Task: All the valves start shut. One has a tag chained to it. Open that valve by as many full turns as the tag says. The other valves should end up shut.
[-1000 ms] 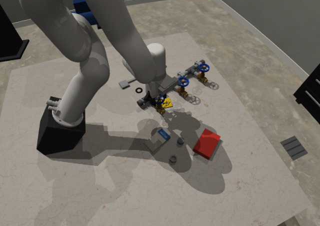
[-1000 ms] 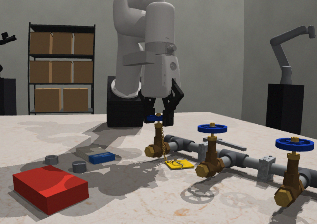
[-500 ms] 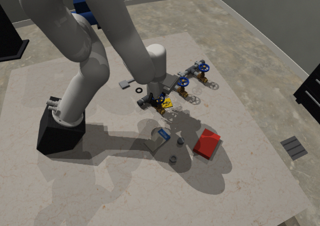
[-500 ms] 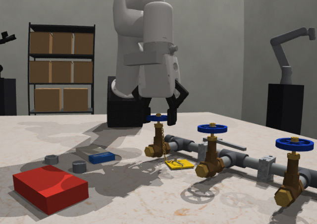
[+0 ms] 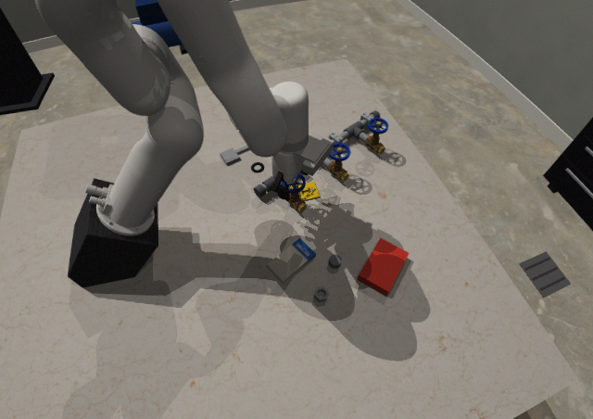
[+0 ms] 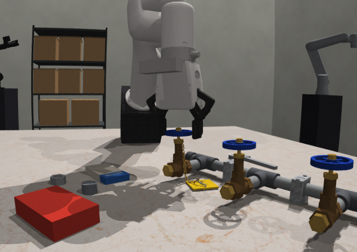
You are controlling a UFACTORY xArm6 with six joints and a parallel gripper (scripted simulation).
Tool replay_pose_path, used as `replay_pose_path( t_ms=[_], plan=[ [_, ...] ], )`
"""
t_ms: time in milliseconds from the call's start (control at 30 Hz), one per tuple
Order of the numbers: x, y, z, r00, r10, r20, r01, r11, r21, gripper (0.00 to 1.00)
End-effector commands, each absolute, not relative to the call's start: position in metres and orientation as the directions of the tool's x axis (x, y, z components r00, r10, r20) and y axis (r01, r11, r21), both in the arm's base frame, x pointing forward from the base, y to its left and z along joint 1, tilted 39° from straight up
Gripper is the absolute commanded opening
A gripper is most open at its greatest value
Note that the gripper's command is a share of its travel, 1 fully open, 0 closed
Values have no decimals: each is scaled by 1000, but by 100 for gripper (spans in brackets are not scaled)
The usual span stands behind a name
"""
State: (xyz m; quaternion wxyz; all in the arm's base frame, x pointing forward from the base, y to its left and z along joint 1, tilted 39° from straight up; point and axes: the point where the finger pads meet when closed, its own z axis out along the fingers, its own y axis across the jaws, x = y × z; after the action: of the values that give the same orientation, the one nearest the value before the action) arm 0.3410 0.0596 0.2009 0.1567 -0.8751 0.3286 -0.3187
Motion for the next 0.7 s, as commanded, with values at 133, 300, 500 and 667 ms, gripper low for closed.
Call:
replay_pose_path(
  t_ms=[133, 300, 500, 667],
  plan=[
    [341, 60, 202, 580, -675, 456, -474, -735, -485, 100],
    [341, 60, 202, 559, -706, 435, -498, -705, -504, 100],
    [341, 60, 202, 336, -917, 216, -670, -394, -630, 100],
    [341, 60, 202, 203, -975, 95, -721, -215, -659, 100]
  ],
)
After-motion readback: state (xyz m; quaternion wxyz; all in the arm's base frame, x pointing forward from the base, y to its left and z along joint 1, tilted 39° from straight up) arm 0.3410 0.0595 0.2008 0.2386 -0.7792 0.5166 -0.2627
